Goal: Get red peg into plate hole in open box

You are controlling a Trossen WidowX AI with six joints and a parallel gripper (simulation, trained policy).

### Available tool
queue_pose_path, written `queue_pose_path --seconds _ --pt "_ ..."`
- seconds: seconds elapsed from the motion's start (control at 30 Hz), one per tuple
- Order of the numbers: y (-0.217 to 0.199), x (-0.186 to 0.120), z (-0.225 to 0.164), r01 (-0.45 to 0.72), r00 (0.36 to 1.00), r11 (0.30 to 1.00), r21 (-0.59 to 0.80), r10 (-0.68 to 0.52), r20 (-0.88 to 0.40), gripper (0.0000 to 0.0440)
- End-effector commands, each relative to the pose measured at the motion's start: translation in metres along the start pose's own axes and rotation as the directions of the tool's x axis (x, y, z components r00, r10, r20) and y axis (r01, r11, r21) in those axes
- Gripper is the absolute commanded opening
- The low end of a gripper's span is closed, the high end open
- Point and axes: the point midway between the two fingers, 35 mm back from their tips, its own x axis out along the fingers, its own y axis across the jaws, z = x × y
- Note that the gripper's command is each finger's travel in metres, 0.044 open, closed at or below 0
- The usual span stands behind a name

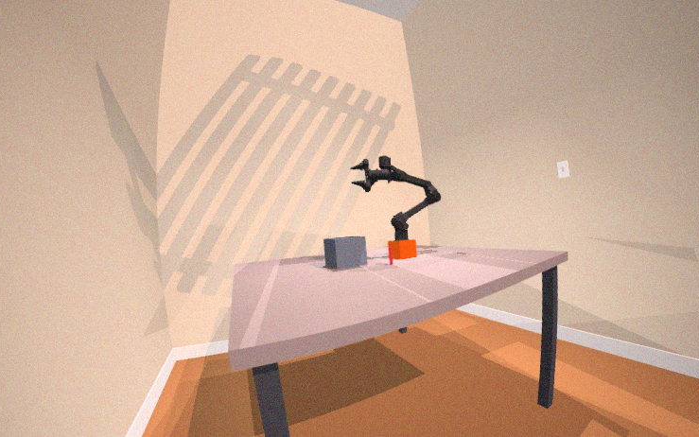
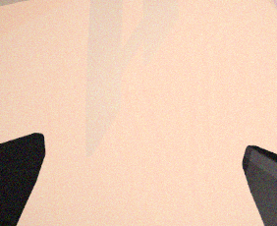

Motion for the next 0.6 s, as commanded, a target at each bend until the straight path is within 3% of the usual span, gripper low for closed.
queue_pose_path --seconds 0.0,0.27,0.57 --pt "-0.012 0.003 -0.017 0.095 0.994 0.993 0.072 -0.091 -0.065 0.0440" --pt "-0.039 0.003 -0.050 0.304 0.944 0.934 0.187 -0.270 -0.188 0.0437" --pt "-0.073 -0.007 -0.084 0.531 0.838 0.809 0.251 -0.458 -0.296 0.0432"
